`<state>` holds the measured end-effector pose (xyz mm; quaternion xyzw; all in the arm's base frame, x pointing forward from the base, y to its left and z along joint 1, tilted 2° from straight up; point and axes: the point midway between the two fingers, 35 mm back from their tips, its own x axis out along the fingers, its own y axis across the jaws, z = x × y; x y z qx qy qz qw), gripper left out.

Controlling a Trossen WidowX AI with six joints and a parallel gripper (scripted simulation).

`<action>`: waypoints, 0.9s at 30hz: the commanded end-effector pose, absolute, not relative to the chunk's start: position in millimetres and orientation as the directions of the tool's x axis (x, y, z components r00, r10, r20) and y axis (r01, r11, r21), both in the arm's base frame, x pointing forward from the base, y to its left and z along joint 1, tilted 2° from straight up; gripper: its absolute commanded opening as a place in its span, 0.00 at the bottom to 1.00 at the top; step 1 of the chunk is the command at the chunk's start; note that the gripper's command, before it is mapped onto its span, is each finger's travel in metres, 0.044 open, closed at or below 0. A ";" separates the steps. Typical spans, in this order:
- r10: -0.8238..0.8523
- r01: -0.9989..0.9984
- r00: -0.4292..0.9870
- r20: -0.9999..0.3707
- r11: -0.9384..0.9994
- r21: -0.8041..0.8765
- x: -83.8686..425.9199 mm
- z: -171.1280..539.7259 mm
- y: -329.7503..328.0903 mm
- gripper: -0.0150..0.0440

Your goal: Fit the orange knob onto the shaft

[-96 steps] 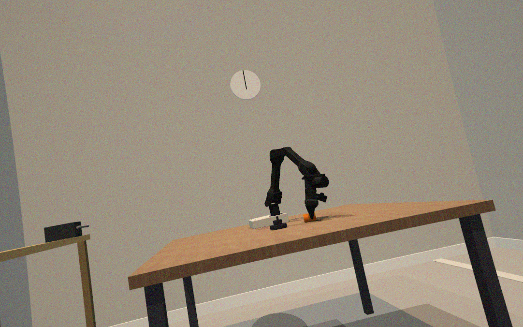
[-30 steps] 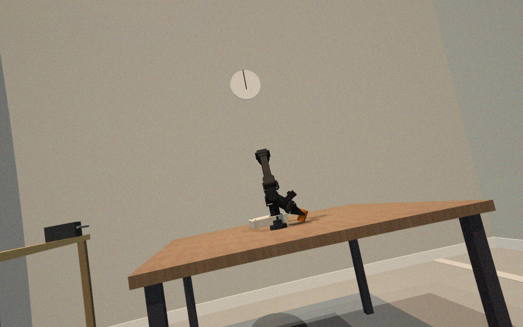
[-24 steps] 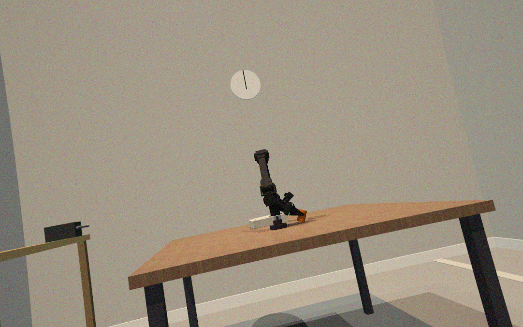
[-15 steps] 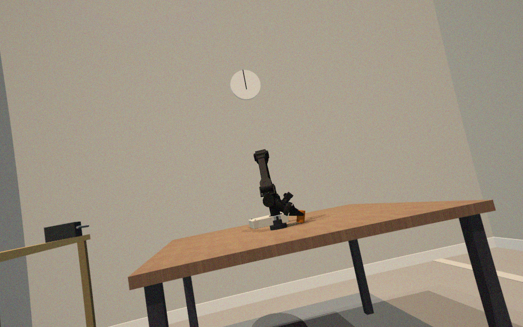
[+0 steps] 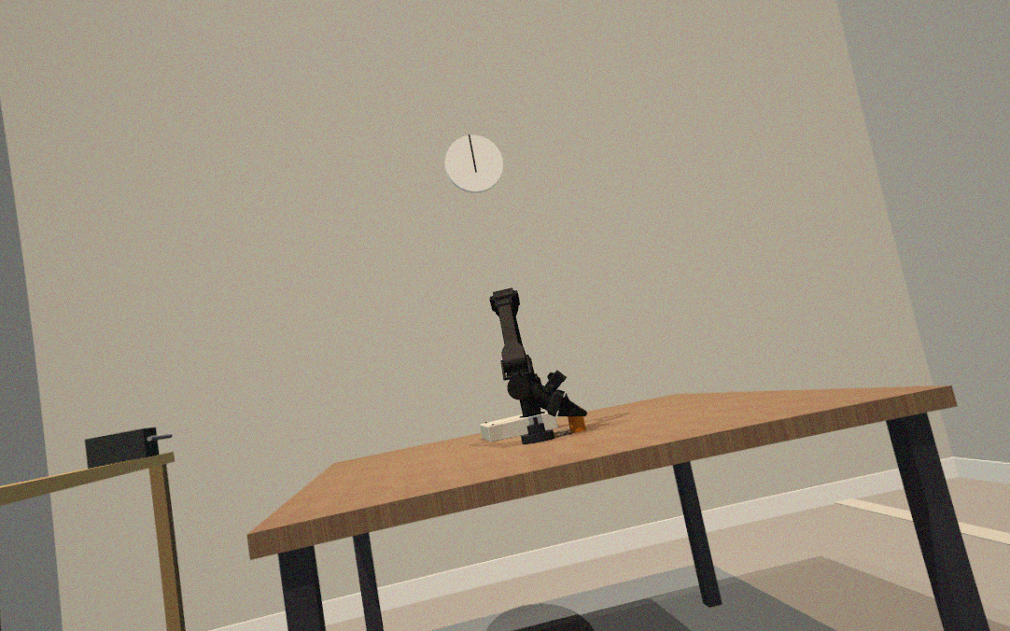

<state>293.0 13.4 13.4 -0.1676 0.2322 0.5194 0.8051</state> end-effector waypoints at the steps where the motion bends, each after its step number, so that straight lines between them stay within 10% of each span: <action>1: 0.759 -0.914 0.353 -0.547 0.404 -0.029 293.2 13.5 13.4 0.69; 8: 0.759 -0.914 0.353 -0.547 0.404 -0.029 293.2 13.5 13.4 0.69; 15: 0.759 -0.914 0.353 -0.547 0.404 -0.029 293.2 13.5 13.4 1.00; 27: 0.759 -0.914 0.353 -0.548 0.404 -0.029 292.5 91.1 16.1 1.00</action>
